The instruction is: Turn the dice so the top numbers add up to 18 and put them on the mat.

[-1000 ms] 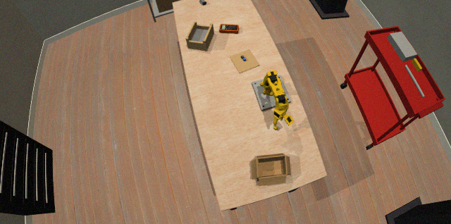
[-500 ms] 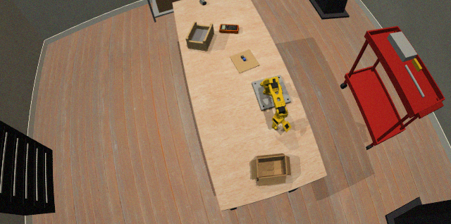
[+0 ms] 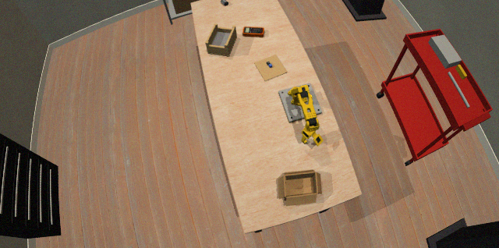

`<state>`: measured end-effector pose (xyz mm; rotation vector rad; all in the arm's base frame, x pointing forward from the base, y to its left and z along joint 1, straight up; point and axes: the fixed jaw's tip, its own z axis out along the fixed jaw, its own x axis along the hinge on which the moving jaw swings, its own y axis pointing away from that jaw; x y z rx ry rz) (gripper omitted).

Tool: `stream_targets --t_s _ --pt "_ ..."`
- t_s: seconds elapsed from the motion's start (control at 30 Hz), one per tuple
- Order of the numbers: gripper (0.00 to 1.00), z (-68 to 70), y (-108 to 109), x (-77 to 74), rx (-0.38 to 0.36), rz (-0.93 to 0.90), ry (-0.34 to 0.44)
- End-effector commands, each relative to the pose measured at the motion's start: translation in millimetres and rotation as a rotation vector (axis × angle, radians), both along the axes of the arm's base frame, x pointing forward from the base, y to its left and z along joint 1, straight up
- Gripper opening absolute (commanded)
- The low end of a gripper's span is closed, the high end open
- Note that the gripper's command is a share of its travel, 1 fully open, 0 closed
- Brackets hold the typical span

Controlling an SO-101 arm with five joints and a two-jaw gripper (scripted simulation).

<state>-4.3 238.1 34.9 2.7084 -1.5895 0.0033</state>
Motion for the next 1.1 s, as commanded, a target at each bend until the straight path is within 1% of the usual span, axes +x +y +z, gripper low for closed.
stream_targets --t_s 0.0,0.33,0.6,0.67,1.07 --pt "0.25 -3.6 0 -1.8 -0.009 0.017 0.001" --pt "0.25 -4.9 0 -1.8 -0.009 0.017 0.001" --pt "0.25 -13.2 0 -1.8 -0.009 0.017 0.001" --pt "0.25 -13.2 0 -1.8 -0.009 0.017 0.001" --pt "0.25 -34.6 0 -1.9 -0.009 0.017 0.001"
